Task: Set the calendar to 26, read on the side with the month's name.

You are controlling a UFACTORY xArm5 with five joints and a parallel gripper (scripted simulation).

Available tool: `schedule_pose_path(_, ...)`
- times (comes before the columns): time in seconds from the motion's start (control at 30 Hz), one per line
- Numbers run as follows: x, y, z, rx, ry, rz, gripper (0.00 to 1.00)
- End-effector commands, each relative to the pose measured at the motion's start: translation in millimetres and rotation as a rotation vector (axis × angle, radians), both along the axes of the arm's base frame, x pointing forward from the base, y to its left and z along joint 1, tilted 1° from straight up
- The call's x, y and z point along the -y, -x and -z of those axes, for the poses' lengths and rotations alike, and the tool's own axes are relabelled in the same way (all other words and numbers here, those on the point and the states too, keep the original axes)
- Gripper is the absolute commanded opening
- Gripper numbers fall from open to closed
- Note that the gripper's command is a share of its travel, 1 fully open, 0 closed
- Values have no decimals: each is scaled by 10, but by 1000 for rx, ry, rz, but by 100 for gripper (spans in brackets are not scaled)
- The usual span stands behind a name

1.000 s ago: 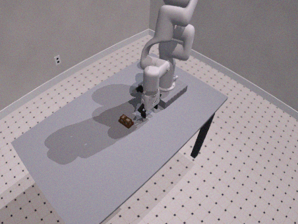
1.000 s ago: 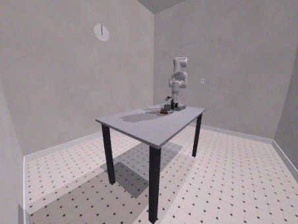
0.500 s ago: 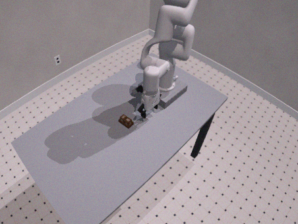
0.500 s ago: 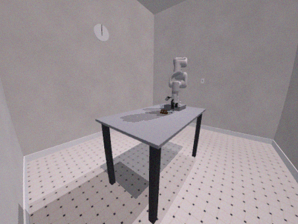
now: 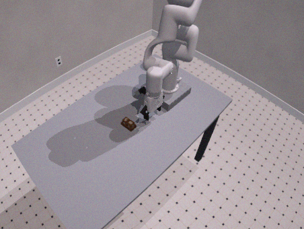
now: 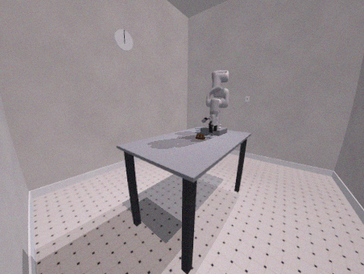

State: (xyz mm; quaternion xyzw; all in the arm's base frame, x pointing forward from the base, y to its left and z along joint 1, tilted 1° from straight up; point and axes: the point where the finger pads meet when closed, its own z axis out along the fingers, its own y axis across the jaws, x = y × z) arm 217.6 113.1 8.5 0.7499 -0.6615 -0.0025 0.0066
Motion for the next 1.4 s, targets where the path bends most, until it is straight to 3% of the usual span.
schedule_pose_path(0.0, -4, -9, -21, 2, -1, 0, 100)
schedule_pose_path(0.2, 2, -46, -23, 2, -1, 0, 100)
schedule_pose_path(0.7, 73, -502, -31, 1, -2, 0, 100)
schedule_pose_path(1.0, 90, -613, -30, 1, -2, 0, 100)
schedule_pose_path(1.2, 126, -849, -28, 1, -3, 0, 100)
schedule_pose_path(1.37, 128, -864, -28, 1, -3, 0, 100)
